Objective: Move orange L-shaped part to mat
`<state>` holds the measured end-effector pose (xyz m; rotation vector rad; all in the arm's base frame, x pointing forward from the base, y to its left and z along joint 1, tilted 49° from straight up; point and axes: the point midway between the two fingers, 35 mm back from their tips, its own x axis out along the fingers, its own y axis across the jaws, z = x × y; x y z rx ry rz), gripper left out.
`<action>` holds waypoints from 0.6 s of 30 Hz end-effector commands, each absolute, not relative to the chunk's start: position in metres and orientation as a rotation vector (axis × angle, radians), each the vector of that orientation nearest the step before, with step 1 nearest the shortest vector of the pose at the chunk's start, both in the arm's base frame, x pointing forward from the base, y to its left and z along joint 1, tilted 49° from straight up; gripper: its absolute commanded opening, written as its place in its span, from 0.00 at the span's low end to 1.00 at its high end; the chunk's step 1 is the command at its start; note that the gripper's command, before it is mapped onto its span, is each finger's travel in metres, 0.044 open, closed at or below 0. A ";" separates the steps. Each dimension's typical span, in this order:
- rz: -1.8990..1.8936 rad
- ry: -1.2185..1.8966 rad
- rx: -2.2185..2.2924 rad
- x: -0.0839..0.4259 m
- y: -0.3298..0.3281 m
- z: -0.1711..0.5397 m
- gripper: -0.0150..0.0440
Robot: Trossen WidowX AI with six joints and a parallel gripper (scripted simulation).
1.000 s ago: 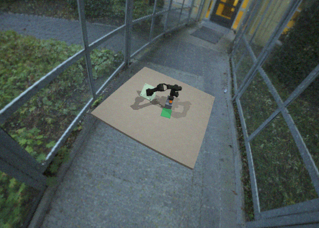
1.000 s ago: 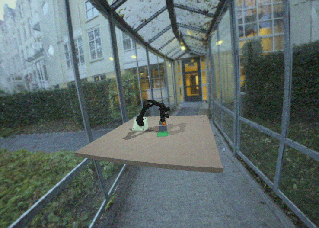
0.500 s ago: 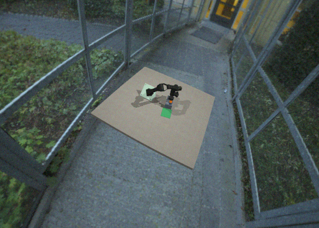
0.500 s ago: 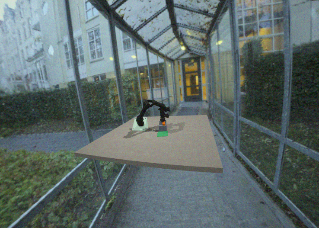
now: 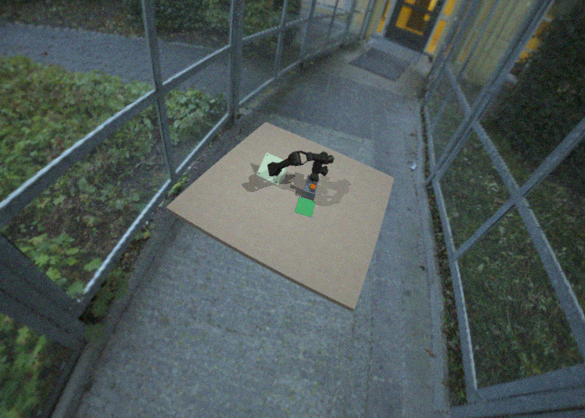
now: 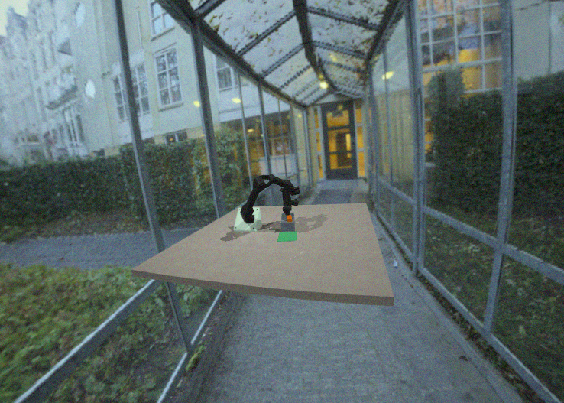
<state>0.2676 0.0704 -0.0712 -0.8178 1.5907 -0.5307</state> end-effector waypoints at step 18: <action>-0.512 1.565 -0.807 0.276 0.131 -0.009 0.56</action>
